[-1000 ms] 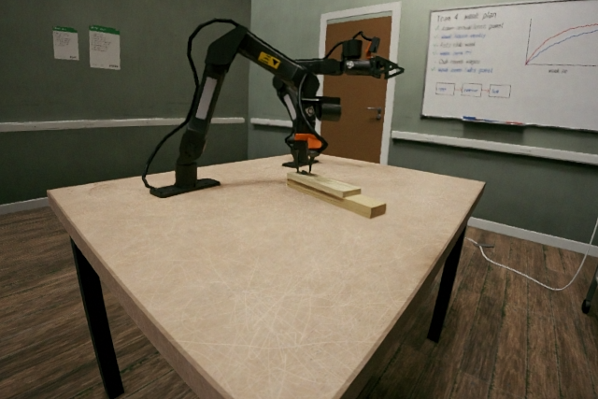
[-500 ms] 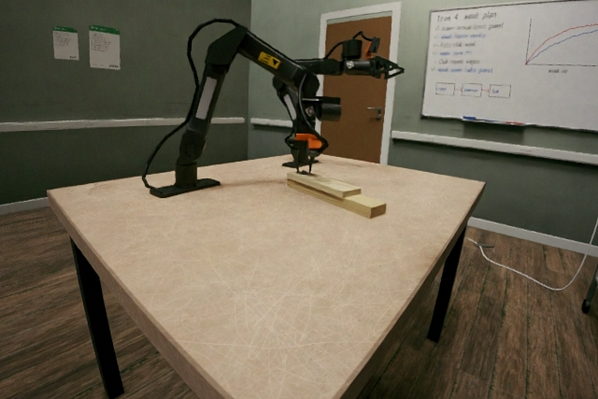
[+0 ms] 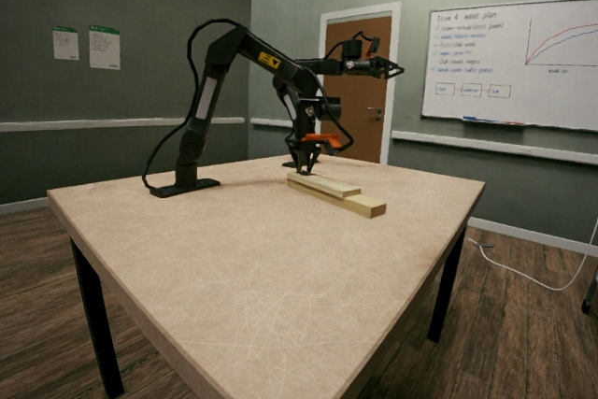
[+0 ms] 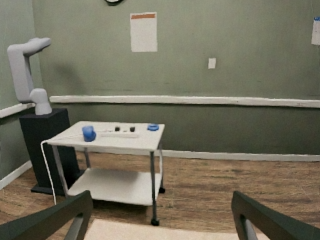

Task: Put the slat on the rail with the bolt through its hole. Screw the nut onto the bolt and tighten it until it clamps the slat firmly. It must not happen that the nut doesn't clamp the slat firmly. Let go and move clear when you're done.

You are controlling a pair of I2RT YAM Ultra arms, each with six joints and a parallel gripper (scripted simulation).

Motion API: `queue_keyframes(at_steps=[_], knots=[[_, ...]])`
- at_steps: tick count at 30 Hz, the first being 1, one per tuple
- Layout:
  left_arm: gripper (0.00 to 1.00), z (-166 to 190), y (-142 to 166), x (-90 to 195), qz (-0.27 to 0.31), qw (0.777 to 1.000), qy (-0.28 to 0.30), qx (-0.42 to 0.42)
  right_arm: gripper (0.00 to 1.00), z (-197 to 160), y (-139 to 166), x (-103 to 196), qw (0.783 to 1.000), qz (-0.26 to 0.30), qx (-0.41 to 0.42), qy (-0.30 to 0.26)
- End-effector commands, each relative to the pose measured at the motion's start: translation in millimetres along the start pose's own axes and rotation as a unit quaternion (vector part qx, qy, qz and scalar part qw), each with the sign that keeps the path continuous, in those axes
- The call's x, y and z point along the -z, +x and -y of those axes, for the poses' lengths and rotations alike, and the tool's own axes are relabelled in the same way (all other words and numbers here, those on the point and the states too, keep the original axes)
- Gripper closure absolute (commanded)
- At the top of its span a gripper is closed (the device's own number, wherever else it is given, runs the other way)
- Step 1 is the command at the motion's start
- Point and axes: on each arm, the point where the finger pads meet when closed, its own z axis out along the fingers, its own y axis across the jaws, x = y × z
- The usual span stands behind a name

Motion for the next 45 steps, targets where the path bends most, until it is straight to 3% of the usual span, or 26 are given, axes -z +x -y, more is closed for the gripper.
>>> queue_keyframes(at_steps=[1,8,10,11,18,25,27,28,35,42,44,45], knots=[[0.0,0.0,-4.9,1.1,0.007,1.0,0.0,0.0,0.66,-2.0,-0.4,5.0,0.99,-0.004,0.139,-0.003],[0.0,0.0,-4.9,1.1,0.007,1.0,0.0,0.0,0.66,-1.9,-0.8,5.6,0.955,-0.004,0.298,-0.004],[0.0,0.0,-4.9,1.1,0.007,1.0,0.0,0.0,0.66,-1.9,-0.8,5.6,0.955,-0.004,0.298,-0.004],[0.0,0.0,-4.9,1.1,0.007,1.0,0.0,0.0,0.66,-1.9,-0.9,5.6,0.936,-0.004,0.353,-0.004],[0.0,0.0,-4.9,1.1,0.007,1.0,0.0,0.0,0.66,-2.0,-0.8,6.4,0.866,-0.004,0.499,-0.004],[0.0,0.0,-4.9,1.1,0.007,1.0,0.0,0.0,0.66,-2.1,-0.8,7.0,0.773,-0.005,0.634,-0.005],[0.0,0.0,-4.9,1.1,0.007,1.0,0.0,0.0,0.66,-2.1,-0.8,7.0,0.773,-0.005,0.634,-0.005],[0.0,0.0,-4.9,1.1,0.007,1.0,0.0,0.0,0.66,-2.1,-0.8,7.1,0.735,-0.006,0.678,-0.005],[0.0,0.0,-4.9,1.1,0.007,1.0,0.0,0.0,0.66,-2.2,-0.7,7.8,0.615,-0.006,0.788,-0.006],[0.0,0.0,-4.9,1.1,0.007,1.0,0.0,0.0,0.66,-2.3,-0.6,8.4,0.479,-0.006,0.878,-0.007],[0.0,0.0,-4.9,1.1,0.007,1.0,0.0,0.0,0.66,-2.3,-0.6,8.4,0.479,-0.006,0.878,-0.007],[0.0,0.0,-4.9,1.1,0.007,1.0,0.0,0.0,0.66,-2.3,-0.6,8.5,0.426,-0.006,0.905,-0.008]])
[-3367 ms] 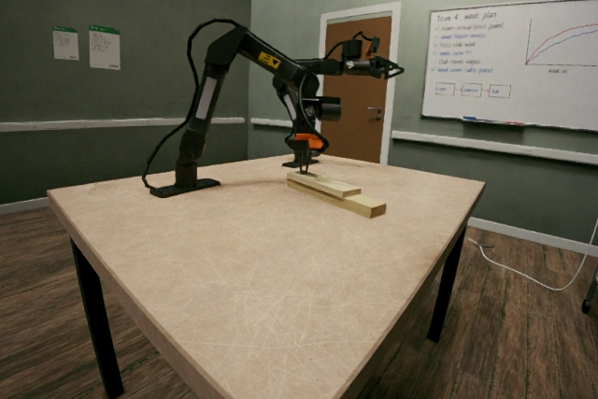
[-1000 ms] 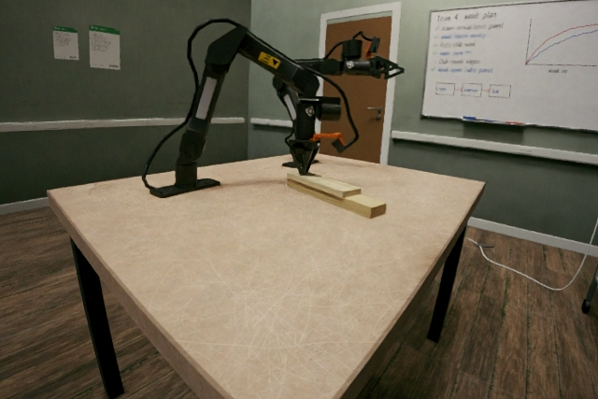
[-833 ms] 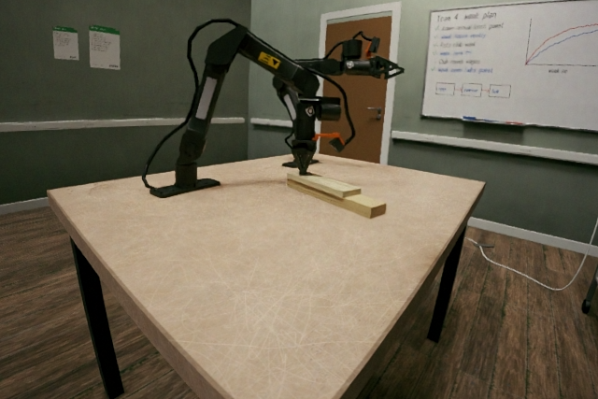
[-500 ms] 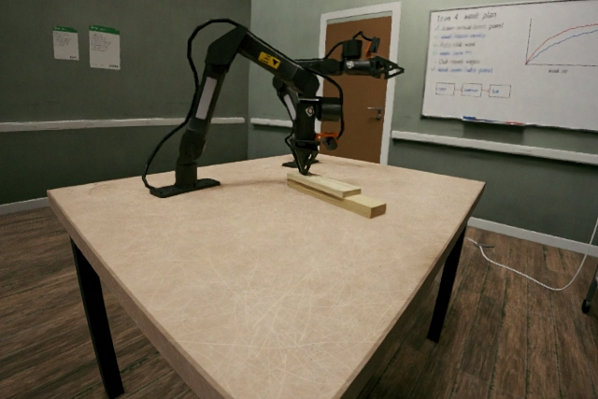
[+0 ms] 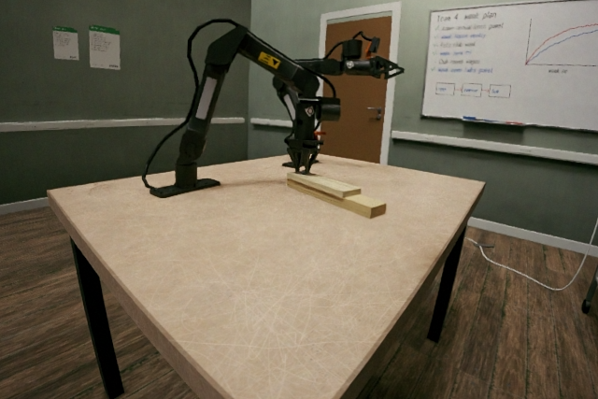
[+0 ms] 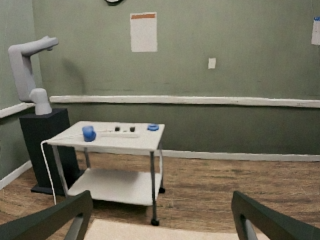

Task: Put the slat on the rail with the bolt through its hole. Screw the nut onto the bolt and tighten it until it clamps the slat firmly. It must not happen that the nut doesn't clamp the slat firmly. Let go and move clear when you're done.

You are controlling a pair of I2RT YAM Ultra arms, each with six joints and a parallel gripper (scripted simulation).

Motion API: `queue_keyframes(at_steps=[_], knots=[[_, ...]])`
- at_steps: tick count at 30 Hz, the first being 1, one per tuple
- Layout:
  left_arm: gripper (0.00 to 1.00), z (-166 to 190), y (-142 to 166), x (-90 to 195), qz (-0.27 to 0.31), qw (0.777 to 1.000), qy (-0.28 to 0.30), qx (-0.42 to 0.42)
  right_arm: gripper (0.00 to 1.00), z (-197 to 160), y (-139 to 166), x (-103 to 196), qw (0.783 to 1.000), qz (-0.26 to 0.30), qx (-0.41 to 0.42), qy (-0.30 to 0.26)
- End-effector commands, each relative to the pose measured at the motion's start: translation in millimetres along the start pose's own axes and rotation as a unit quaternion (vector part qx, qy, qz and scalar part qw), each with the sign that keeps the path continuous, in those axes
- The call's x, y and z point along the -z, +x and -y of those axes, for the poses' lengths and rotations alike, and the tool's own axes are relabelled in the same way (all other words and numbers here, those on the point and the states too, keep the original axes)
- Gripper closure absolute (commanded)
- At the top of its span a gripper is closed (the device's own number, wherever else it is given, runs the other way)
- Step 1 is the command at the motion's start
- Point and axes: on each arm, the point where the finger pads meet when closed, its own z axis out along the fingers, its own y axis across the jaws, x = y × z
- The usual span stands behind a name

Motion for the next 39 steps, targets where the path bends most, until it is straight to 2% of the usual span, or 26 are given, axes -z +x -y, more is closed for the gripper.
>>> queue_keyframes(at_steps=[1,7,39], knots=[[0.0,0.0,-4.9,1.1,0.007,1.0,0.0,0.0,0.66,4.7,-5.2,8.7,0.99,0.009,0.139,-0.001],[0.0,0.0,-4.9,1.1,0.007,1.0,0.0,0.0,0.66,4.7,-5.2,8.9,0.964,0.013,0.264,-0.005],[0.0,0.0,-4.9,1.1,0.007,1.0,0.0,0.0,0.66,4.4,-5.9,9.1,0.964,0.012,0.264,0.002]])
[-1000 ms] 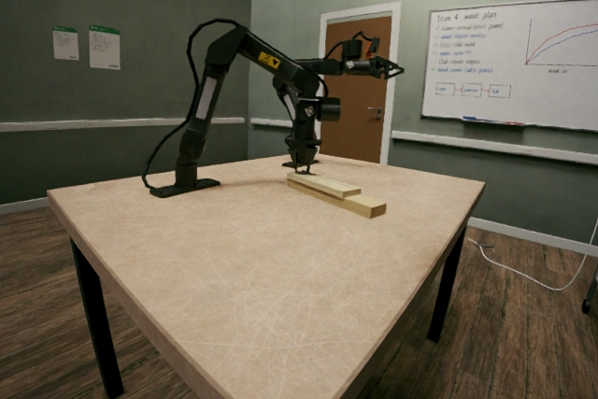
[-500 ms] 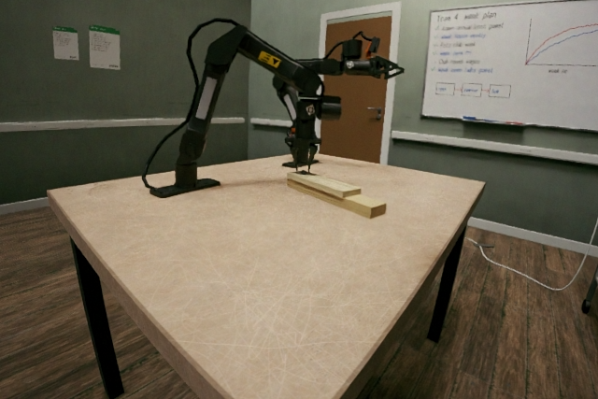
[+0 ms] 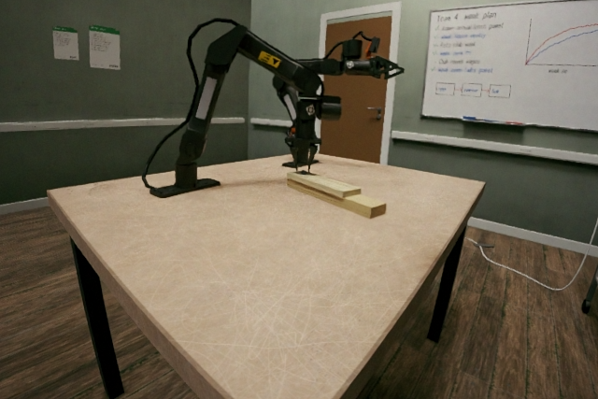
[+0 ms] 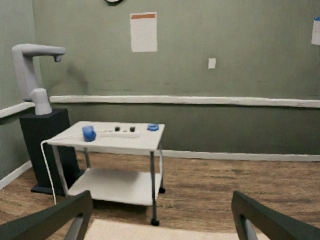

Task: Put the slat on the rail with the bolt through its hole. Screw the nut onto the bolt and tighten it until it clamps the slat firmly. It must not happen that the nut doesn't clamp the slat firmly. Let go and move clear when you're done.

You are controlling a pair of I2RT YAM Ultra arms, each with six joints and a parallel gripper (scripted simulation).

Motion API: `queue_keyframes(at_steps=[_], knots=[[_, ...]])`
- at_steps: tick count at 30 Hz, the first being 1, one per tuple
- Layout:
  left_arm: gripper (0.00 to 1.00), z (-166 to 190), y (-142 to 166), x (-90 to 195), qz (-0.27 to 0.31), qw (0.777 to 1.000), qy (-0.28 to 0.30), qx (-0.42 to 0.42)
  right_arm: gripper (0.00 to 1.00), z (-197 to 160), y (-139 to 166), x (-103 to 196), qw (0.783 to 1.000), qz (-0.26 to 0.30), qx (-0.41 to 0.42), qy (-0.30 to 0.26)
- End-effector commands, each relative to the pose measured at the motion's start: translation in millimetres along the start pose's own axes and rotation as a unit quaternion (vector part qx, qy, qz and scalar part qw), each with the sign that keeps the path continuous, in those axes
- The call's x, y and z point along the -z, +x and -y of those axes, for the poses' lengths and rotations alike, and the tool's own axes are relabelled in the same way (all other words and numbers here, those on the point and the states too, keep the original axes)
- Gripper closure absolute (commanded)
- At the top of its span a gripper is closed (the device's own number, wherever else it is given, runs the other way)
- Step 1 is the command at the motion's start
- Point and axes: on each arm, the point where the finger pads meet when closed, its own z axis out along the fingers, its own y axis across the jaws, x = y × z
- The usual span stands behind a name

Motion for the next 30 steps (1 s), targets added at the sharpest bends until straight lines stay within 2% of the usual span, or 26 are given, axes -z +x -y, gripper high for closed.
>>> queue_keyframes(at_steps=[1,30], knots=[[0.0,0.0,-4.9,1.1,0.007,1.0,0.0,0.0,0.66,5.6,-1.4,5.1,1.0,0.005,0.002,0.003],[0.0,0.0,-4.9,1.1,0.007,1.0,0.0,0.0,0.66,5.8,-1.4,-3.7,1.0,0.006,0.002,0.002]])
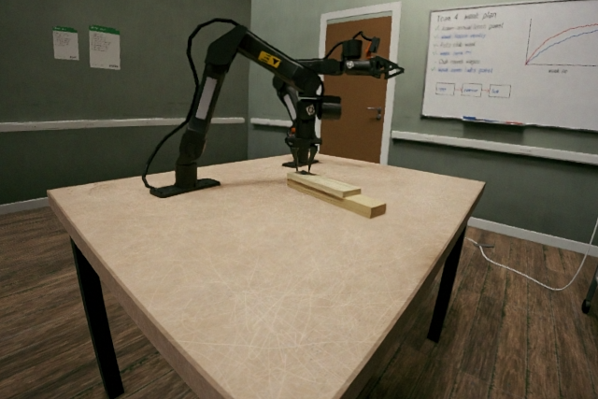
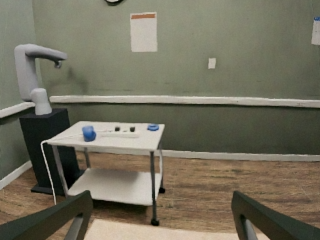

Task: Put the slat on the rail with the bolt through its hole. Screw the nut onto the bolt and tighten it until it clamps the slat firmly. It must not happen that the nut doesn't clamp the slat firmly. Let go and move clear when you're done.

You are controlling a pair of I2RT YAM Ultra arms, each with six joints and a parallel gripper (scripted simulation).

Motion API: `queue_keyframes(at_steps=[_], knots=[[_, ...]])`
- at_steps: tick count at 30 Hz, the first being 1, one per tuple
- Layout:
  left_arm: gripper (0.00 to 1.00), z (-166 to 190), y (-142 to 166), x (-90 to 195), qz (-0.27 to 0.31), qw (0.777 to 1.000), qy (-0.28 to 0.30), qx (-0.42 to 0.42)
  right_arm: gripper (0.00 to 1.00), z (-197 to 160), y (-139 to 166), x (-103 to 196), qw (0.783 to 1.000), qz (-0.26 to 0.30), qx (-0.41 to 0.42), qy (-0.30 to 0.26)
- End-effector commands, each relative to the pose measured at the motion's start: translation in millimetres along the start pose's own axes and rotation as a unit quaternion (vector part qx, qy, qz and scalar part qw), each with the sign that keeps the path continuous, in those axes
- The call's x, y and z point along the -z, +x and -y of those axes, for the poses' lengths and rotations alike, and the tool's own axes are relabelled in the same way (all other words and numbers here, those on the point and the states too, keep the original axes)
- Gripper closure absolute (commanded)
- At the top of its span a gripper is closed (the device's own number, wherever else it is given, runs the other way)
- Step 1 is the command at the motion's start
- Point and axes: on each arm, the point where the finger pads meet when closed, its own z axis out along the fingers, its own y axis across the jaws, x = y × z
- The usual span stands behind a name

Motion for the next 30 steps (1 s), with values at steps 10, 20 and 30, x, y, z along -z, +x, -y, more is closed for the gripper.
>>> queue_keyframes(at_steps=[10,20,30], knots=[[0.0,0.0,-4.9,1.1,0.007,1.0,0.0,0.0,0.66,4.9,-1.2,-6.3,1.0,0.006,0.002,0.0],[0.0,0.0,-4.9,1.1,0.007,1.0,0.0,0.0,0.77,5.0,-1.3,-6.1,1.0,0.005,0.001,0.003],[0.0,0.0,-4.9,1.1,0.007,1.0,0.0,0.0,0.88,5.1,-1.5,0.5,1.0,0.003,0.0,0.009]])
